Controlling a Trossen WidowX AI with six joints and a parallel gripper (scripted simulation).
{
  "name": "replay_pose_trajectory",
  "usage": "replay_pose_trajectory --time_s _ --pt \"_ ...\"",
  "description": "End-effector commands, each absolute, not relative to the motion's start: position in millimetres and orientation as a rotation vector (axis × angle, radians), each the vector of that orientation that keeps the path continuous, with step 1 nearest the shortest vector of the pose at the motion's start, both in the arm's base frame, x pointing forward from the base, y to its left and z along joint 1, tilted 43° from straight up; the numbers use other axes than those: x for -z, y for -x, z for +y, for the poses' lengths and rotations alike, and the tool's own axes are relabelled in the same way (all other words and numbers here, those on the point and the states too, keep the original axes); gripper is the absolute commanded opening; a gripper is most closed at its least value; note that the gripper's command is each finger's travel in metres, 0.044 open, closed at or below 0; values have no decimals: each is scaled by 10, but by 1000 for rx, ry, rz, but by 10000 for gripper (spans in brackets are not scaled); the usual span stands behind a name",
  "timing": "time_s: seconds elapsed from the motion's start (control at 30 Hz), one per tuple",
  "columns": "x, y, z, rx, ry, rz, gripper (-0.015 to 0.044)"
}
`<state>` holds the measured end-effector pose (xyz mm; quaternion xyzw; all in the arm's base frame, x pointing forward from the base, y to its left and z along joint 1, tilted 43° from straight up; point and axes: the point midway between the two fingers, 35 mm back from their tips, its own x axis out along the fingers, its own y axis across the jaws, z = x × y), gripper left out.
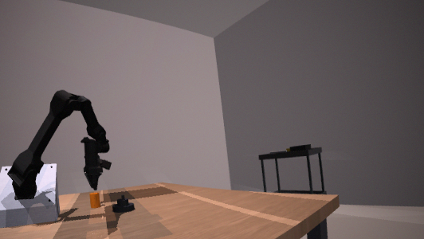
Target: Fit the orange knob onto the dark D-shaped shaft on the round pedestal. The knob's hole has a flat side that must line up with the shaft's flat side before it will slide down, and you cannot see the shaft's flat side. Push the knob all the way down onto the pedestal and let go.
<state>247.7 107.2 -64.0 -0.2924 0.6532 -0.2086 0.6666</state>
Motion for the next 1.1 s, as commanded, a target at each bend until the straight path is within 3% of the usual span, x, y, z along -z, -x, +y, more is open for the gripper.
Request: replay_pose_trajectory --time_s 0.0,1.07 --pt "688 -2474 1016 472 669 1479 440" --pt "1076 -2510 674 473 670 1478 440"
